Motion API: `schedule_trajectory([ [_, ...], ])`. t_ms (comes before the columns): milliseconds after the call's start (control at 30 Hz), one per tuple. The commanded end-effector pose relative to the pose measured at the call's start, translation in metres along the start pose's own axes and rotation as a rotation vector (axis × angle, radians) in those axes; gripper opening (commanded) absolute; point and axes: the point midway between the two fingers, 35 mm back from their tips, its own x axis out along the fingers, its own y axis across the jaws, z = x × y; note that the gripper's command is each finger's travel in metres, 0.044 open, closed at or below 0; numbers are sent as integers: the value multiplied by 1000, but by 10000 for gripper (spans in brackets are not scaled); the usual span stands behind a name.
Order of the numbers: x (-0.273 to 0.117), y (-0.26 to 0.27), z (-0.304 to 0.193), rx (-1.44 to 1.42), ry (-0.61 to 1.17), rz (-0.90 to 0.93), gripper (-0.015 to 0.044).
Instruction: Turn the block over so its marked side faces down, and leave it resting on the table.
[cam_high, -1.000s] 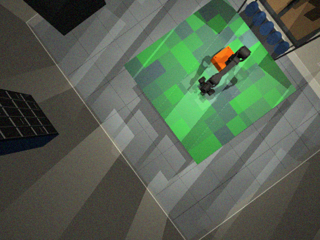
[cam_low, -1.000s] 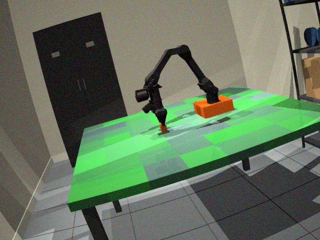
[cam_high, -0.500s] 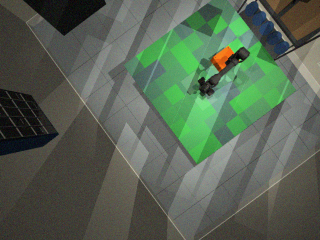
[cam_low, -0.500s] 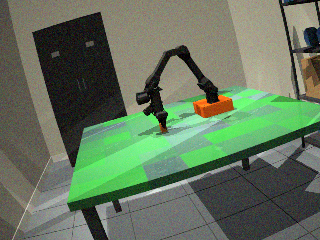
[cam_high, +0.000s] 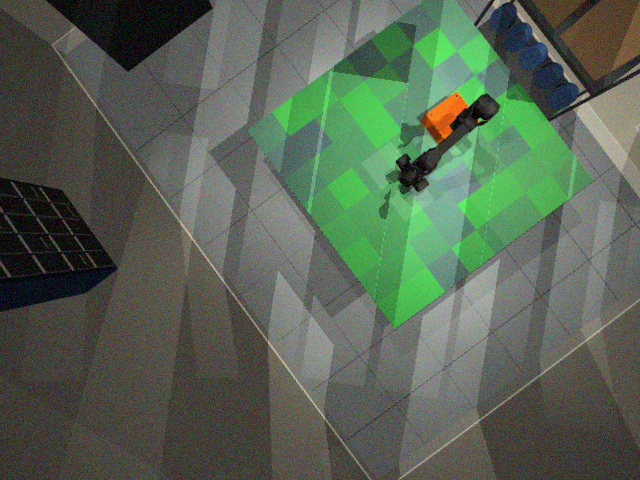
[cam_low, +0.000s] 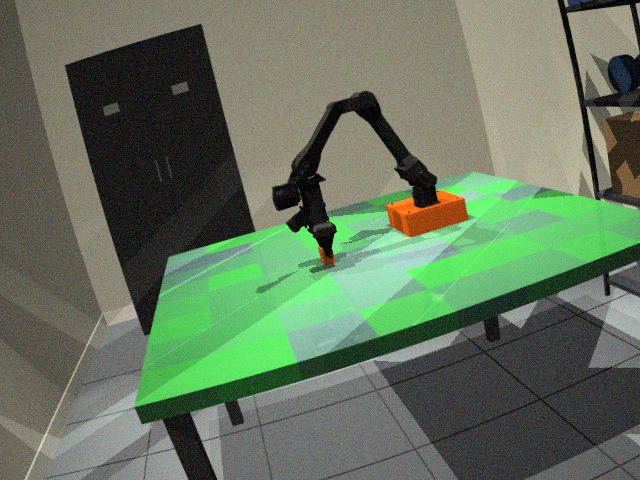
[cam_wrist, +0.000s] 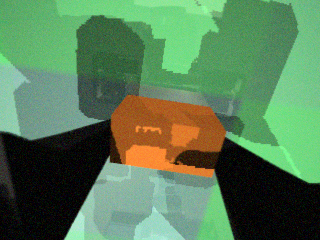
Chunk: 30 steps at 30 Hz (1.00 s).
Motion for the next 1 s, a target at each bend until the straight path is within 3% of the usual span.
schedule_trajectory([
  [0, 1, 1, 0, -2, 1, 3, 169],
  [133, 1, 1, 0, -2, 1, 3, 142],
  [333, -28, 1, 0, -2, 1, 3, 0],
  [967, -18, 2, 2, -9, -228, -2, 0],
])
